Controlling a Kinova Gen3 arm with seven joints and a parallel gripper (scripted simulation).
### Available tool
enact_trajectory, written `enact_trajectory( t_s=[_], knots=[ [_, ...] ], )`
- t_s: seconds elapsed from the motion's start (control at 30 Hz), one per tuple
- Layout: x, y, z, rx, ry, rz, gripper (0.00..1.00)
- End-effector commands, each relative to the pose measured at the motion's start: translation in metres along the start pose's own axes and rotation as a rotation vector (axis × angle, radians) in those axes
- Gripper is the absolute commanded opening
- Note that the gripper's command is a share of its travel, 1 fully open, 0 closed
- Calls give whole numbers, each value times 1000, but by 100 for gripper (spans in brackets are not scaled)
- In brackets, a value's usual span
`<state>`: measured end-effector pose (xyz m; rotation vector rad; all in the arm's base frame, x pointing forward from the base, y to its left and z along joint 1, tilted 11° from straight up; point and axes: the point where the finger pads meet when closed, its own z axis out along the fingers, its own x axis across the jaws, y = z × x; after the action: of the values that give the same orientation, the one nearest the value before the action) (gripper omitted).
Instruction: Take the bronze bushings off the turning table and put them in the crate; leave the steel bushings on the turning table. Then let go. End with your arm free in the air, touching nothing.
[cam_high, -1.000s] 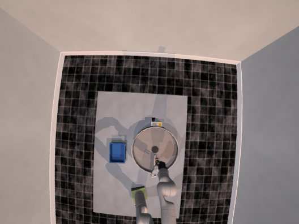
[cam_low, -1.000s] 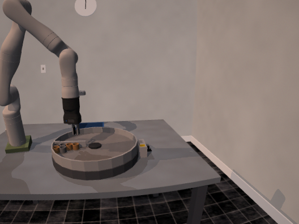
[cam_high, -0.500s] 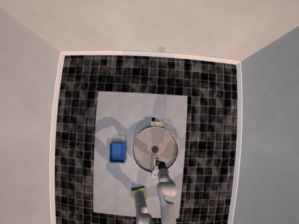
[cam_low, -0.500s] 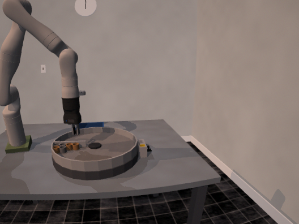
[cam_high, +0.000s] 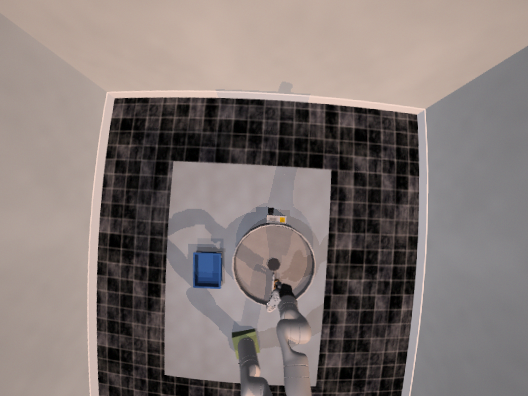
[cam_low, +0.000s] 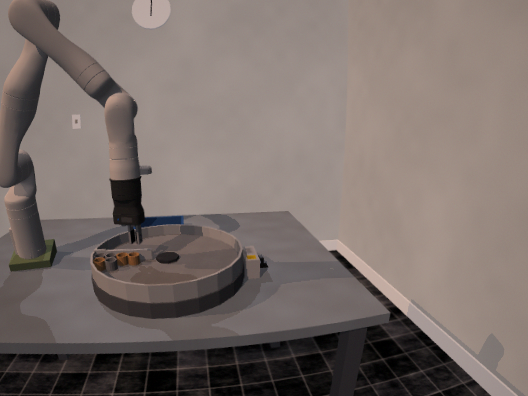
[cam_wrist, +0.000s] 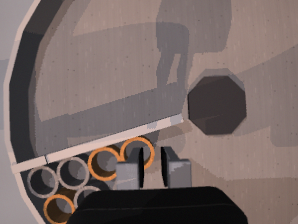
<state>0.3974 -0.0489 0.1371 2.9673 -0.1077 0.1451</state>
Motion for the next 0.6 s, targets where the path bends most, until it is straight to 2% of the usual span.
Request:
enact_trajectory(
  t_s=[0.0, 0.27, 0.43, 0.57],
  knots=[
    [-2, 0, 3, 0, -6, -1, 40],
    [-2, 0, 3, 0, -6, -1, 40],
    [-2, 0, 21, 0, -7, -1, 40],
    [-2, 0, 21, 0, -7, -1, 40]
  ],
)
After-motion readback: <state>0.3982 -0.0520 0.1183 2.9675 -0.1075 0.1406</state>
